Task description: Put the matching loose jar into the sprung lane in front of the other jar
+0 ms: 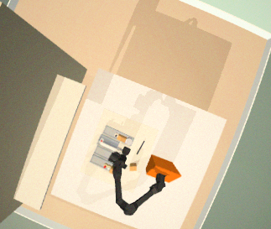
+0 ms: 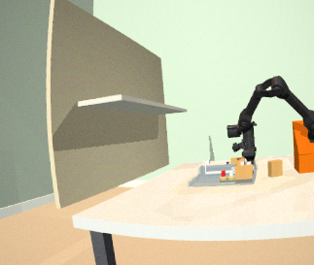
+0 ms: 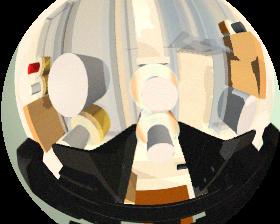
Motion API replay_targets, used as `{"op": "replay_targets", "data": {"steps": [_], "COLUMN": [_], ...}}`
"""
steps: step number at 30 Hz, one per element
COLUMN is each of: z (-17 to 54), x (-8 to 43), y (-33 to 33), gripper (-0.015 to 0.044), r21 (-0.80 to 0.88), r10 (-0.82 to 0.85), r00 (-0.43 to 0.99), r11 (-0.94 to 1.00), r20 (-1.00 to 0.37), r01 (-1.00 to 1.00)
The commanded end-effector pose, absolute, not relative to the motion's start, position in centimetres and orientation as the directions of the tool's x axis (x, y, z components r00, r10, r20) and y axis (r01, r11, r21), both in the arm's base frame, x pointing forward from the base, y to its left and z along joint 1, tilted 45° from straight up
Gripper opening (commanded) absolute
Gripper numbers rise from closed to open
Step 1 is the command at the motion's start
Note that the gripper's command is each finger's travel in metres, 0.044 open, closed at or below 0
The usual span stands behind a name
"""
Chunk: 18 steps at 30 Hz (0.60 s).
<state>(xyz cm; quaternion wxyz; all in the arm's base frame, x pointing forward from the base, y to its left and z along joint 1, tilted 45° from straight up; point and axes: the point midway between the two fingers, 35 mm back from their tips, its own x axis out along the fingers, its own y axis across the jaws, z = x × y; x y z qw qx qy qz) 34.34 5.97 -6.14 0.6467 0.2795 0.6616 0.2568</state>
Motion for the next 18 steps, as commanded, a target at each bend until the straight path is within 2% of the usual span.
{"op": "replay_targets", "data": {"steps": [1,18], "z": [-6.11,-6.27], "x": [34.74,34.47], "y": [6.10,6.27], "gripper": [0.0000,0.0000], "r21": [0.705,0.706], "r10": [0.706,0.706], "r00": [0.007,0.007], "r11": [0.708,0.708], "r20": [-0.709,-0.708], "r01": [0.031,0.032]}}
